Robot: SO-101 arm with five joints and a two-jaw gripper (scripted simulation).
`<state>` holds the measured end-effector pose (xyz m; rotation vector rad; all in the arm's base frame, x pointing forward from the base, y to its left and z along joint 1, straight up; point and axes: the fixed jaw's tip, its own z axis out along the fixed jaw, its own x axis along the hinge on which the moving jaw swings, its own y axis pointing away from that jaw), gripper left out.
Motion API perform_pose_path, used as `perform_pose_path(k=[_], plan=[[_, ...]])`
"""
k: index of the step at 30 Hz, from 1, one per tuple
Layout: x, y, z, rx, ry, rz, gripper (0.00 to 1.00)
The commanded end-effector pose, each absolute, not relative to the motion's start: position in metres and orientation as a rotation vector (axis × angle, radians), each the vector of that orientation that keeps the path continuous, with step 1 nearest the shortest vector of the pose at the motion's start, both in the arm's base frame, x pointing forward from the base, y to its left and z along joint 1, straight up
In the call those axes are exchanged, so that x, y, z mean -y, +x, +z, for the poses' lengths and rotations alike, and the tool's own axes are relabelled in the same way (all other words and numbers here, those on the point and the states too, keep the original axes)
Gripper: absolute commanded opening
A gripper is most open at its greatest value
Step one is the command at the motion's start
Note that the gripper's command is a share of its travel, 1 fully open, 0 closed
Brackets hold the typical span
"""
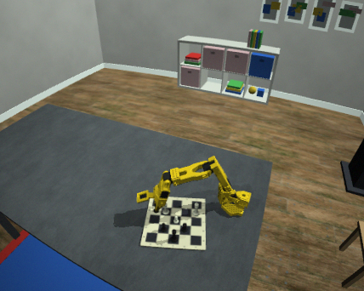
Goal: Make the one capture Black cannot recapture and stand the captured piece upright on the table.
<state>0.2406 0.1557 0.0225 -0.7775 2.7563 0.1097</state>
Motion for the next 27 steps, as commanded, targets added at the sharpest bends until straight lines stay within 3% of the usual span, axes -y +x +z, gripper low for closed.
perform_pose_path(k=[1,16,27], plan=[[-0.1532,0.2414,0.0238,-2.752,-0.763,0.112,0.12],[-0.1532,0.2414,0.0238,-2.752,-0.763,0.112,0.02],[-0.1532,0.2414,0.0238,-2.752,-0.763,0.112,0.0]])
